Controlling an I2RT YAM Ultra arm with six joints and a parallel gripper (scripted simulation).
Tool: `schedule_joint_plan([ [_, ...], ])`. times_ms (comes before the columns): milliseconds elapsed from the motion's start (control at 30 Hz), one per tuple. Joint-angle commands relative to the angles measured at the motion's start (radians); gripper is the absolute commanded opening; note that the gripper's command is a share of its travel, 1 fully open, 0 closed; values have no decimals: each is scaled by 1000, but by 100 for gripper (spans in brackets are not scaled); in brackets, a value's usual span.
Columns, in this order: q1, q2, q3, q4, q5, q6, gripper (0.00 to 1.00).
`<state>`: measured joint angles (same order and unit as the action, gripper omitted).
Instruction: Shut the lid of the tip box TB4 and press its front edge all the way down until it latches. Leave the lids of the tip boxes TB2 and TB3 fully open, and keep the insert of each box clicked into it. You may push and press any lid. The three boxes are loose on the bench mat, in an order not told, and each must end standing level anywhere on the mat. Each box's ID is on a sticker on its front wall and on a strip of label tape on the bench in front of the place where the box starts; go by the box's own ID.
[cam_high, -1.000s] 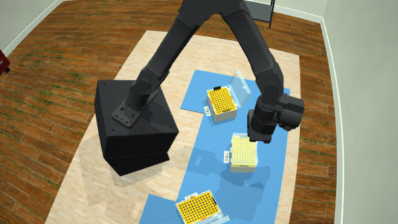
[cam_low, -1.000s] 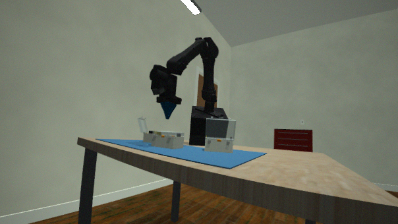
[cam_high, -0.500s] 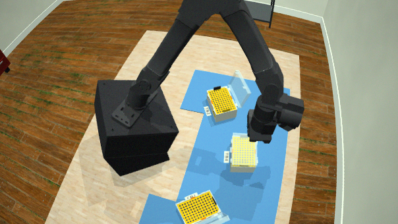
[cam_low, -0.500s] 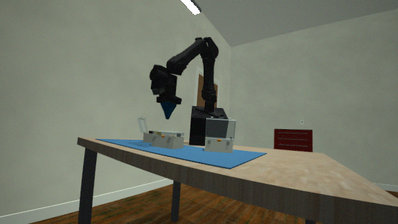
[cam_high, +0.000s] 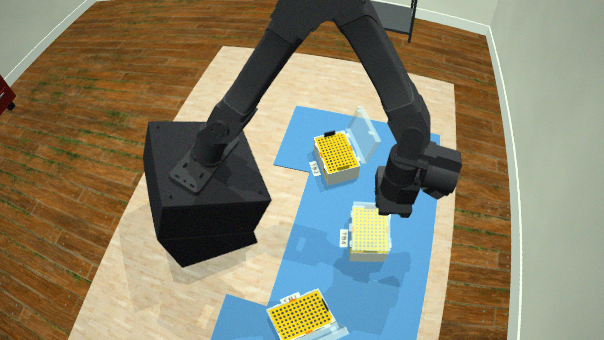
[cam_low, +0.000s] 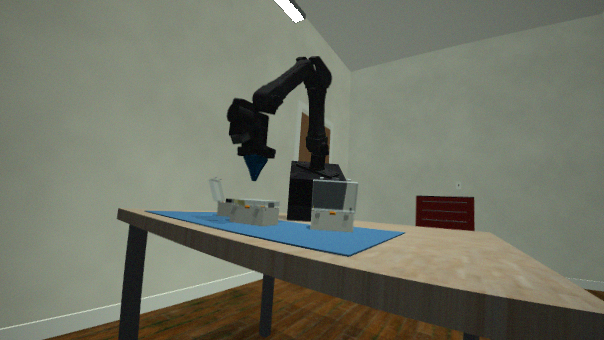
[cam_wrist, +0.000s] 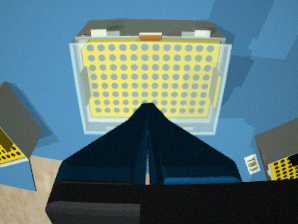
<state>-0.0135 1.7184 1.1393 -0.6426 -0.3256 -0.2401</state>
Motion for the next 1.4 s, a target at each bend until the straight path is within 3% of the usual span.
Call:
schedule_joint_plan([
  [0, -18, -33, 23, 14, -6, -5, 0],
  [367, -18, -33, 23, 14, -6, -5, 0],
  [1367, -74, -132, 107, -208, -28, -63, 0],
])
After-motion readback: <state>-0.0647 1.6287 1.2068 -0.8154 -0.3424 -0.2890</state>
